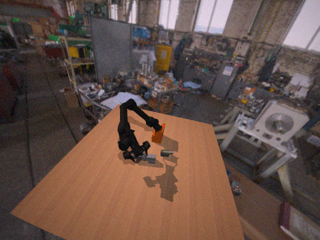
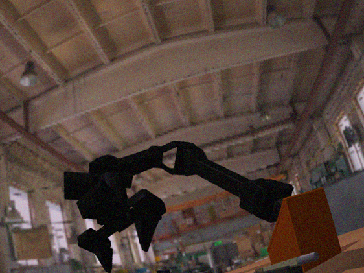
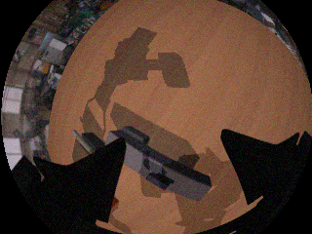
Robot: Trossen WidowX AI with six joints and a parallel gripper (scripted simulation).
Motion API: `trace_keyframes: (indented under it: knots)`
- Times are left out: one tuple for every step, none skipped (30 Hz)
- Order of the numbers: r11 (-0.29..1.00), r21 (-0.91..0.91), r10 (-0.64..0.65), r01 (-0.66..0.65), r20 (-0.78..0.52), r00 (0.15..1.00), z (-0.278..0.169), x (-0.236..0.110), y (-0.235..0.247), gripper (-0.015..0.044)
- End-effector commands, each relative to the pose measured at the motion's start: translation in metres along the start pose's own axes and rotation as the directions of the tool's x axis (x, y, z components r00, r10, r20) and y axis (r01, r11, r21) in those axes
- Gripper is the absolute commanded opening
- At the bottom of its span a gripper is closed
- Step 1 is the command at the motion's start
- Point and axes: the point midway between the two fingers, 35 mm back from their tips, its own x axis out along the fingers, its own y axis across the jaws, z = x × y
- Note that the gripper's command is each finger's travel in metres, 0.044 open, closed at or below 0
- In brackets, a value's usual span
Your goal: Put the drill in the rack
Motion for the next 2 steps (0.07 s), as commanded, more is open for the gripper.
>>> trace_keyframes:
  knots:
    - [0.98, 0.19, -0.076, 0.057, 0.091, 0.993, -0.027, -0.035, -0.056, 0.044]
    - [0.97, 0.231, -0.097, 0.071, 0.106, 0.99, -0.035, -0.043, -0.067, 0.044]
